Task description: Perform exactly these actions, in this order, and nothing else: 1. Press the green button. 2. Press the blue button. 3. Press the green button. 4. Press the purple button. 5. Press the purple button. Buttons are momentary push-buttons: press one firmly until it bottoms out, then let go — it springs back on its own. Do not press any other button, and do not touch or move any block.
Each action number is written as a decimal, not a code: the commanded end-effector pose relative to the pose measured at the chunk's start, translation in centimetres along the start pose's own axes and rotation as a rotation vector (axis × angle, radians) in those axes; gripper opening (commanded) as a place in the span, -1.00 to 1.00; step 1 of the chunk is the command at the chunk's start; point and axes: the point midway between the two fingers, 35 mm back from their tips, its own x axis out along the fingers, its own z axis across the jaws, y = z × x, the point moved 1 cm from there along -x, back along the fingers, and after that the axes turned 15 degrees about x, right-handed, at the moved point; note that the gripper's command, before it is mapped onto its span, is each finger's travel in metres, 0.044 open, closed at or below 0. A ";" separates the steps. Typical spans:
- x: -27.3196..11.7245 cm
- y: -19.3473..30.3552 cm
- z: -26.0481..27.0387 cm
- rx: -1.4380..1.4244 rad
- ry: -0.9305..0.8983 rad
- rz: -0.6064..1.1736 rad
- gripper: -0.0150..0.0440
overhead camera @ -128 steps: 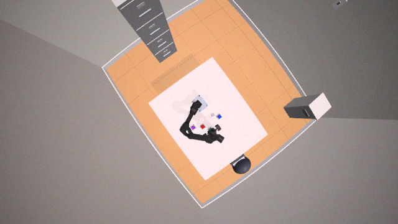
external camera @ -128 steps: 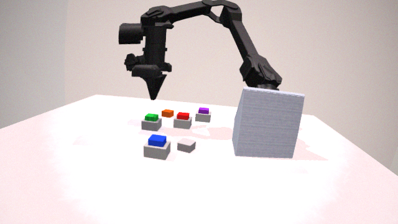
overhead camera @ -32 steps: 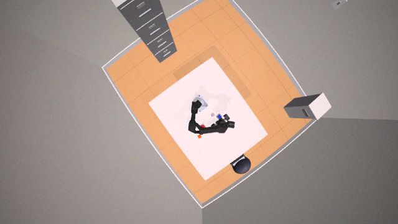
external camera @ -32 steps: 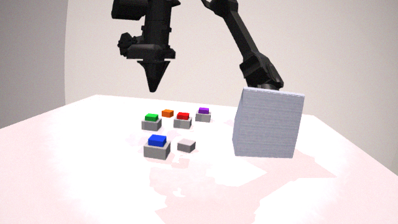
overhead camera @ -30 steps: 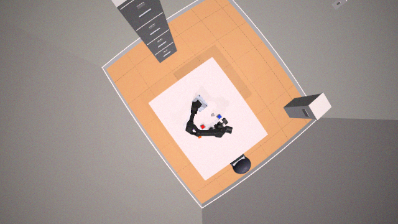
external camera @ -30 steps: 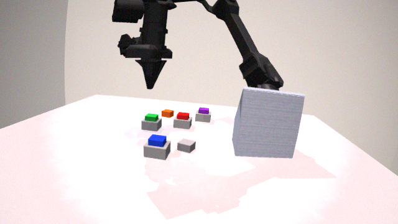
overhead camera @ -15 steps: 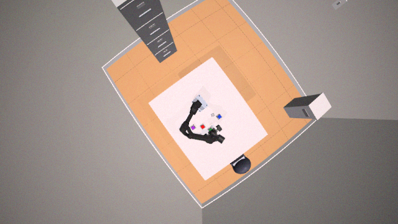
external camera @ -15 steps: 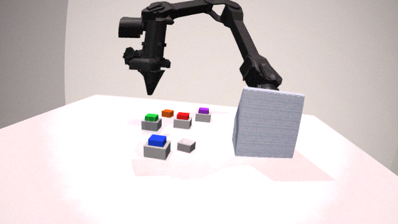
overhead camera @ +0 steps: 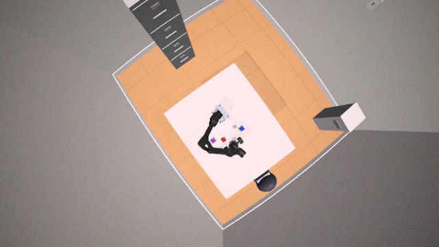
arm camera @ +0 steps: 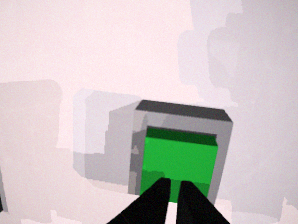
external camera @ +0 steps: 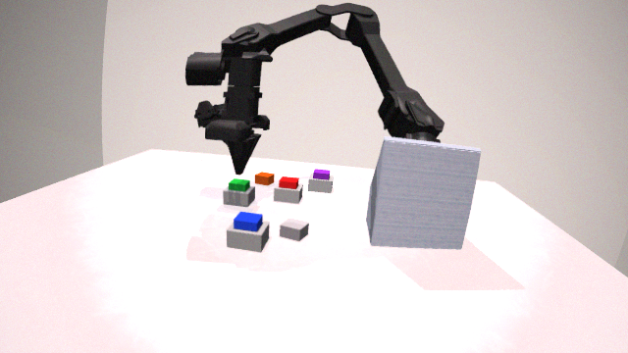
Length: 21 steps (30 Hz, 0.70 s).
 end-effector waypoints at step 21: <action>2.0 0.0 -0.1 -0.006 0.007 -0.002 -0.42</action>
